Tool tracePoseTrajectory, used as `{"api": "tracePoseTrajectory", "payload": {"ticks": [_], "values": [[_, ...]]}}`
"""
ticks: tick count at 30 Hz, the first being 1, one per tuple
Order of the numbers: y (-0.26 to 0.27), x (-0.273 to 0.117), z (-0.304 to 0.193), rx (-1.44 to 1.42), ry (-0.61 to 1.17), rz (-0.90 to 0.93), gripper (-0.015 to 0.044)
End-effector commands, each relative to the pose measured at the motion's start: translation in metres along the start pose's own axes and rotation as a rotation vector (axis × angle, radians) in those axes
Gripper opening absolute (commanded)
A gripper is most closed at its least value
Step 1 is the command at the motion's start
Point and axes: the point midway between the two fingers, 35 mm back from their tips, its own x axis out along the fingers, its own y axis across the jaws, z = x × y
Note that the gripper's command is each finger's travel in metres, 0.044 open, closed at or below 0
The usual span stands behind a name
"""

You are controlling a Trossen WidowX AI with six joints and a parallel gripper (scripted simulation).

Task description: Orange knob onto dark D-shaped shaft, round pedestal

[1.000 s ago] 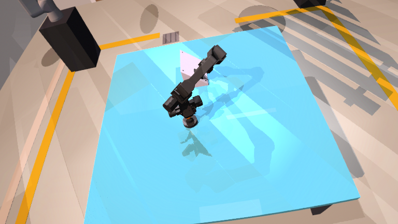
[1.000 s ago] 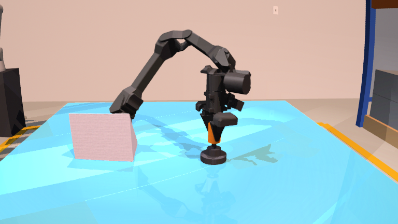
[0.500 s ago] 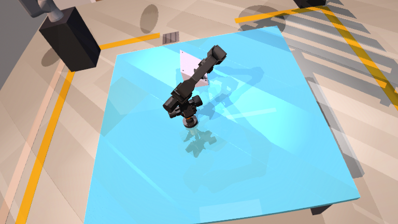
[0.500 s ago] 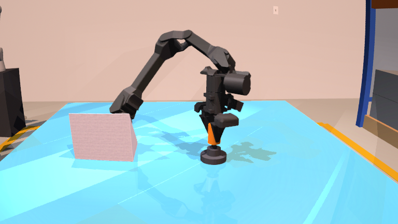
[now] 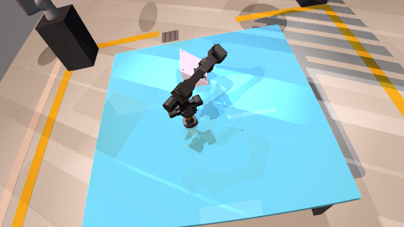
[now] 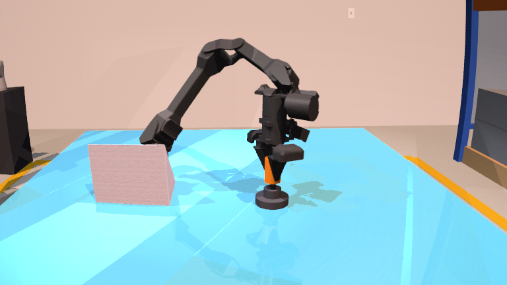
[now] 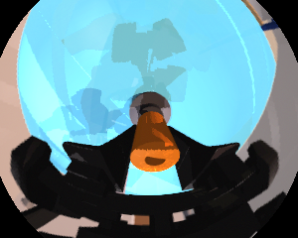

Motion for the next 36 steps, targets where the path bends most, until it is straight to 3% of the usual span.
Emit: {"api": "tracePoseTrajectory", "payload": {"ticks": [1, 12, 36], "values": [[-0.0006, -0.0027, 0.0005, -0.002, -0.002, 0.002, 0.0], [-0.0037, -0.0045, 0.0024, -0.211, -0.002, 0.002, 0.0], [-0.0006, -0.0001, 0.0015, -0.211, -0.002, 0.002, 0.0]]}}
